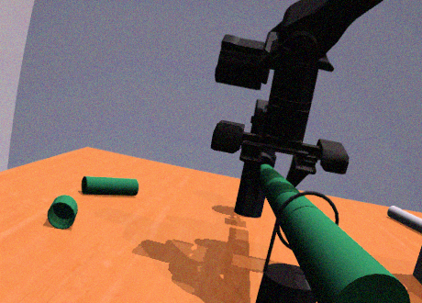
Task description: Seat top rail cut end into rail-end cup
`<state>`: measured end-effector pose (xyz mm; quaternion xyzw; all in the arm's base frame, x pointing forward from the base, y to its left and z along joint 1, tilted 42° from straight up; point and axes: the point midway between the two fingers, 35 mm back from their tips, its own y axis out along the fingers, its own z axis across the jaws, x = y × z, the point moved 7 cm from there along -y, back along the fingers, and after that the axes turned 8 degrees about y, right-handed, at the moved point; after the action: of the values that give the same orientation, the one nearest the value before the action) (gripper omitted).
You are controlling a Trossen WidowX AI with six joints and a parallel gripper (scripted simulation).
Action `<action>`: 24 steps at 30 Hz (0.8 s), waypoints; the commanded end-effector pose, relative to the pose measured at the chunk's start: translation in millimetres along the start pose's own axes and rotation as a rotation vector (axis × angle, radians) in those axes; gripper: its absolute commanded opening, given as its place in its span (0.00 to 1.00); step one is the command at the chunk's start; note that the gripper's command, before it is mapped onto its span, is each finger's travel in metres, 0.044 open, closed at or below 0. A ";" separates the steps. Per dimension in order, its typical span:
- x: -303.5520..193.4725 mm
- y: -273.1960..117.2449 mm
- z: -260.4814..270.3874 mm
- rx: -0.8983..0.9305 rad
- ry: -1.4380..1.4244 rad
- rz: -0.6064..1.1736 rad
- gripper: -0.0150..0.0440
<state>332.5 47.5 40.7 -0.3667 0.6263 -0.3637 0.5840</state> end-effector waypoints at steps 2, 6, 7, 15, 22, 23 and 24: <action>0.0 0.3 -0.1 -0.001 0.000 0.001 0.25; 0.0 0.3 -0.1 -0.001 0.000 0.001 0.25; 0.0 0.3 -0.1 -0.001 0.000 0.001 0.25; 1.2 -2.8 1.7 -0.001 0.000 0.001 0.25; 2.6 -6.8 5.1 0.000 0.000 0.001 0.25; 2.8 -7.3 5.5 0.000 0.000 0.001 0.25; 3.0 -7.8 6.1 0.000 0.000 0.001 0.25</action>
<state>333.8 45.8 43.0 -0.3708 0.6272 -0.3593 0.5831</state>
